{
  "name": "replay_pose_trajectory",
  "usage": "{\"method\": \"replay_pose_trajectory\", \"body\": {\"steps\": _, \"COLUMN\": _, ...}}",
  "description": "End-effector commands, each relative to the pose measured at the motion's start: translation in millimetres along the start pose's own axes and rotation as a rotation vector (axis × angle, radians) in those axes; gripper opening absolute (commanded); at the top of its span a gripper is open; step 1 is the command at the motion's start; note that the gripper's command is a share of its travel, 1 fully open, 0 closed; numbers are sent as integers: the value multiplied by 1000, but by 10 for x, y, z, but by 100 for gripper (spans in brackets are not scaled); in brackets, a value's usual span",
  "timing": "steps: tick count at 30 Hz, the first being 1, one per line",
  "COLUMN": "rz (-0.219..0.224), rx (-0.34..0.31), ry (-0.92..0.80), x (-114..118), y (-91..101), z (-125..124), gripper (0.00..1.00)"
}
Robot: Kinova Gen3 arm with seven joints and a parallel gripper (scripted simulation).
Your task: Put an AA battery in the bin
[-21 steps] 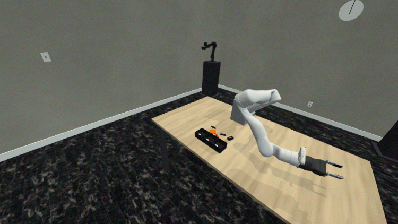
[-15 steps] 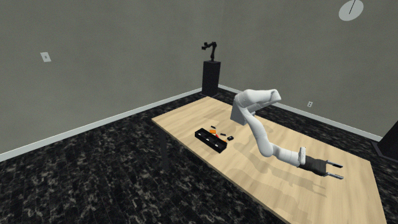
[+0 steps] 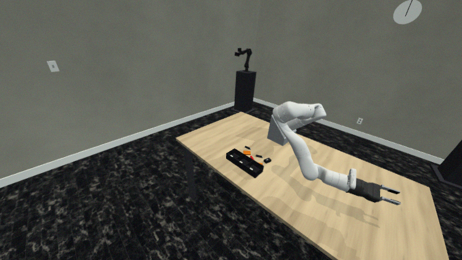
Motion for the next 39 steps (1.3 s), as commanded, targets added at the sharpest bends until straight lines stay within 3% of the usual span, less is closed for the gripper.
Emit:
{"method": "replay_pose_trajectory", "body": {"steps": 1, "rz": 1, "rx": 4, "ry": 3, "x": -127, "y": 1, "z": -185, "gripper": 31}}
{"method": "replay_pose_trajectory", "body": {"steps": 2, "rz": 2, "rx": 3, "ry": 3, "x": -125, "y": 0, "z": -184, "gripper": 31}}
{"method": "replay_pose_trajectory", "body": {"steps": 3, "rz": -9, "rx": -41, "ry": 43, "x": -136, "y": 102, "z": -163, "gripper": 31}}
{"method": "replay_pose_trajectory", "body": {"steps": 5, "rz": 30, "rx": -82, "ry": 136, "x": -54, "y": 136, "z": 10, "gripper": 31}}
{"method": "replay_pose_trajectory", "body": {"steps": 6, "rz": 30, "rx": -78, "ry": 132, "x": -15, "y": 166, "z": 86, "gripper": 31}}
{"method": "replay_pose_trajectory", "body": {"steps": 9, "rz": 57, "rx": -153, "ry": 246, "x": 59, "y": 312, "z": 245, "gripper": 31}}
{"method": "replay_pose_trajectory", "body": {"steps": 13, "rz": 67, "rx": -179, "ry": 288, "x": 106, "y": 404, "z": 313, "gripper": 31}}
{"method": "replay_pose_trajectory", "body": {"steps": 19, "rz": 100, "rx": -303, "ry": 460, "x": 229, "y": 744, "z": 546, "gripper": 31}}
{"method": "replay_pose_trajectory", "body": {"steps": 20, "rz": 101, "rx": -300, "ry": 459, "x": 250, "y": 786, "z": 567, "gripper": 31}}
{"method": "replay_pose_trajectory", "body": {"steps": 23, "rz": 113, "rx": -382, "ry": 562, "x": 298, "y": 988, "z": 674, "gripper": 31}}
{"method": "replay_pose_trajectory", "body": {"steps": 25, "rz": 115, "rx": -379, "ry": 560, "x": 322, "y": 1043, "z": 695, "gripper": 31}}
{"method": "replay_pose_trajectory", "body": {"steps": 28, "rz": 122, "rx": -464, "ry": 659, "x": 358, "y": 1254, "z": 787, "gripper": 31}}
{"method": "replay_pose_trajectory", "body": {"steps": 30, "rz": 122, "rx": -464, "ry": 659, "x": 358, "y": 1254, "z": 787, "gripper": 31}}
{"method": "replay_pose_trajectory", "body": {"steps": 33, "rz": 125, "rx": -548, "ry": 750, "x": 386, "y": 1477, "z": 868, "gripper": 31}}
{"method": "replay_pose_trajectory", "body": {"steps": 36, "rz": 120, "rx": -537, "ry": 750, "x": 403, "y": 1615, "z": 892, "gripper": 31}}
{"method": "replay_pose_trajectory", "body": {"steps": 39, "rz": 124, "rx": -634, "ry": 838, "x": 435, "y": 1844, "z": 969, "gripper": 31}}
Point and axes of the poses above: the point where the finger pads meet when closed, its own y axis back along the fingers, its own x axis across the jaws, z = x × y, the point moved 2 cm from there along y, back along the fingers, and after that the axes turned 14 degrees about -y, right-handed, at the moved point
